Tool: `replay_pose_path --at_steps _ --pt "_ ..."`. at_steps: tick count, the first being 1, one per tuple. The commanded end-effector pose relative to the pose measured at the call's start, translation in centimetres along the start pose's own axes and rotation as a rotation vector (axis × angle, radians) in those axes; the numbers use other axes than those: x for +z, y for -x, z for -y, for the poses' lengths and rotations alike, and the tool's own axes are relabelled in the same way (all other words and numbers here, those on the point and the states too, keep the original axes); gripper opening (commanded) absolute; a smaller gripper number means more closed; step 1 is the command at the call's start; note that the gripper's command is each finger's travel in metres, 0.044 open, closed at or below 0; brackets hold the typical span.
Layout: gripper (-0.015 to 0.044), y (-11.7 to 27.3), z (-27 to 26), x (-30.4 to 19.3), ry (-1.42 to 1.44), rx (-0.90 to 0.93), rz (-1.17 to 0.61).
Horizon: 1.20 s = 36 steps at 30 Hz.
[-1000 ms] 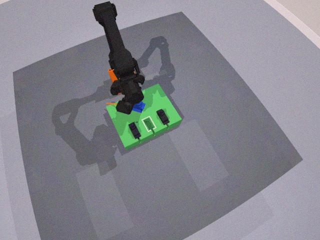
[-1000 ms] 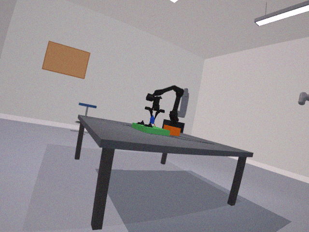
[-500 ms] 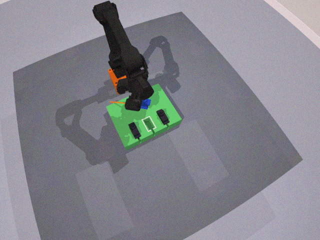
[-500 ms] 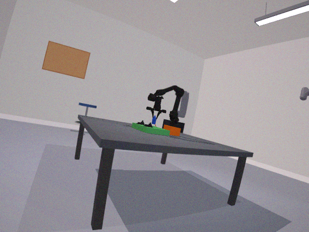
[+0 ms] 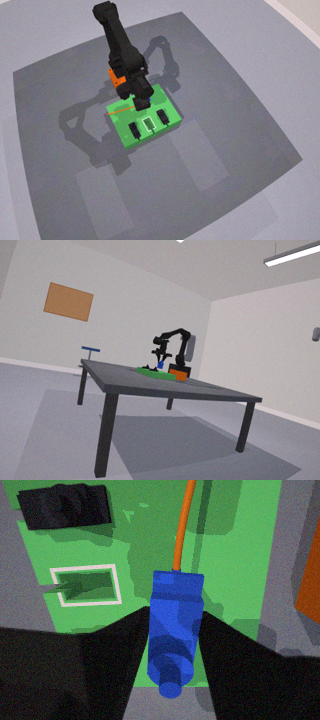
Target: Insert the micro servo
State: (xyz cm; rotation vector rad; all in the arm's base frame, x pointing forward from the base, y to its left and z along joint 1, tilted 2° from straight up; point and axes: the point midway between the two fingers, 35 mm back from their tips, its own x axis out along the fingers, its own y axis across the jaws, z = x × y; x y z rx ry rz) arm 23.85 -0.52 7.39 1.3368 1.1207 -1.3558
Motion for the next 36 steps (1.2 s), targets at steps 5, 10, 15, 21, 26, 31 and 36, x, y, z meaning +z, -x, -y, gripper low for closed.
replay_pose_path --at_steps 5,10,15,21,26,31,36 --pt "0.0 0.01 0.05 -0.06 0.269 -0.001 -0.004" --pt "0.0 0.01 0.05 -0.06 0.443 -0.001 -0.004" --pt "0.0 0.01 0.05 -0.06 0.617 0.0 -0.004" --pt "0.0 0.01 0.05 -0.06 0.826 0.0 -0.004" --pt "0.0 0.01 0.05 -0.06 1.0 0.001 -0.004" --pt "0.0 0.01 0.05 -0.06 1.174 0.001 -0.004" --pt "0.0 0.01 0.05 -0.06 1.348 0.001 -0.004"
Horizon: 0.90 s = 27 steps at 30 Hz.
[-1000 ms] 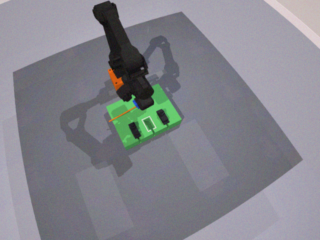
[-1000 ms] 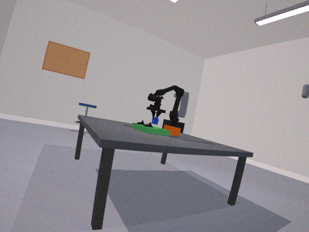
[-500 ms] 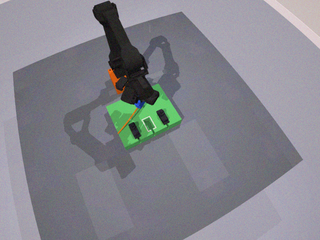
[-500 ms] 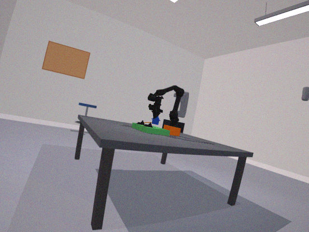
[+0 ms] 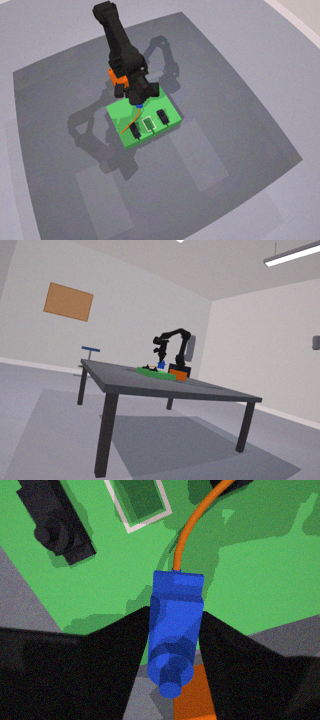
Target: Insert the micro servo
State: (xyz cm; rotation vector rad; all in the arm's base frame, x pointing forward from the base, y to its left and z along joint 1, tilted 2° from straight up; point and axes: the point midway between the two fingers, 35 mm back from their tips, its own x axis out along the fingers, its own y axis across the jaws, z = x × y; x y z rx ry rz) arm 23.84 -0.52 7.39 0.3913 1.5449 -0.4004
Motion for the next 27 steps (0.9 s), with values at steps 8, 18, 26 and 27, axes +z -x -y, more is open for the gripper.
replay_pose_path --at_steps 8,18,26,27 --pt "0.0 0.0 0.0 -0.1 0.374 0.004 -0.002" --pt "0.0 0.0 -0.2 0.3 0.461 0.004 -0.001" --pt "0.0 0.1 -1.6 3.0 0.461 0.004 0.001" --pt "0.0 0.1 -1.7 3.4 0.461 0.004 0.002"
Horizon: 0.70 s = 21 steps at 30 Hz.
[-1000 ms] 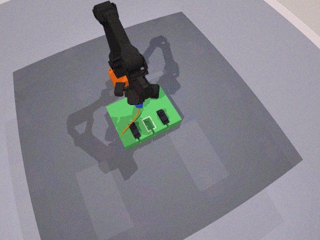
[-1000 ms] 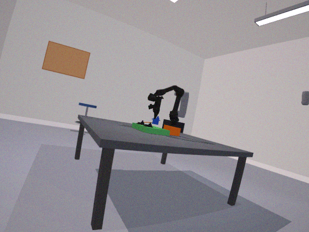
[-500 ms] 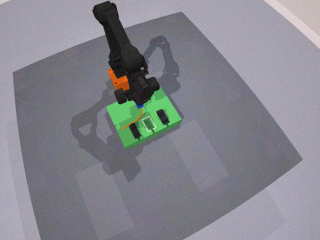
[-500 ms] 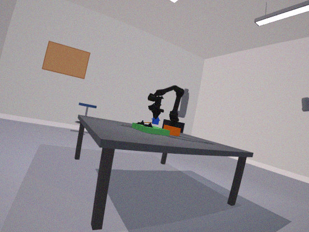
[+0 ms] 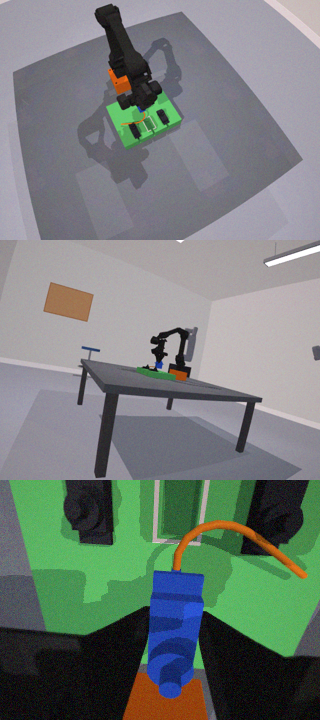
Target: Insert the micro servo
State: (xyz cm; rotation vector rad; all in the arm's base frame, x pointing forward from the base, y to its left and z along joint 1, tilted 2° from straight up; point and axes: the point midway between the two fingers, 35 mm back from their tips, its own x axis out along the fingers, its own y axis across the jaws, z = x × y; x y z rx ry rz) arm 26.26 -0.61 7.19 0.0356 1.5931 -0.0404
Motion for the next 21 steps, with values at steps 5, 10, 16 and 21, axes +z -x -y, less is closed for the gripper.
replay_pose_path --at_steps 5,10,16,21 --pt "0.0 0.3 -0.1 3.4 0.005 0.004 0.016" --pt "0.0 0.4 -0.1 5.3 0.005 0.004 0.018" --pt "0.0 0.5 -0.1 7.6 0.005 0.004 0.02" --pt "0.0 0.5 -0.1 8.5 0.005 0.004 0.021"
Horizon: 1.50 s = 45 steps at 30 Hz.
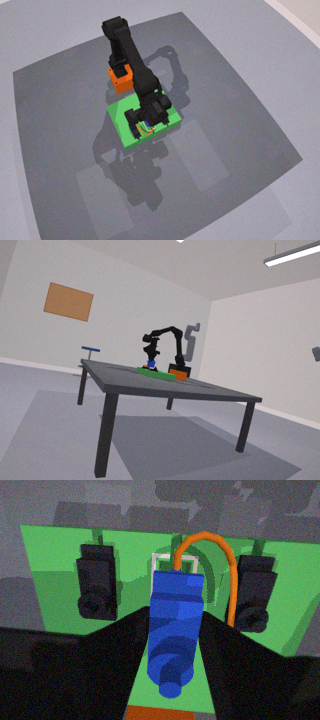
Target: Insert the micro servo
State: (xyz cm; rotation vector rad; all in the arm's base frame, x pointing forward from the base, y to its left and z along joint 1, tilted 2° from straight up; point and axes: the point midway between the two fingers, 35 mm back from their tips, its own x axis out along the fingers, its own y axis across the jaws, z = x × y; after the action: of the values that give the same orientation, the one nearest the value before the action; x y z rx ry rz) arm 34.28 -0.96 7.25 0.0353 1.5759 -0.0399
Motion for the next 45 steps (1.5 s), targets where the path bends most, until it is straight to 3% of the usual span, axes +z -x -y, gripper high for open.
replay_pose_path --at_steps 1,45 --pt "0.0 0.2 0.0 0.5 0.004 0.004 0.004" --pt "0.0 -3.4 -0.1 0.4 0.004 0.004 0.004"
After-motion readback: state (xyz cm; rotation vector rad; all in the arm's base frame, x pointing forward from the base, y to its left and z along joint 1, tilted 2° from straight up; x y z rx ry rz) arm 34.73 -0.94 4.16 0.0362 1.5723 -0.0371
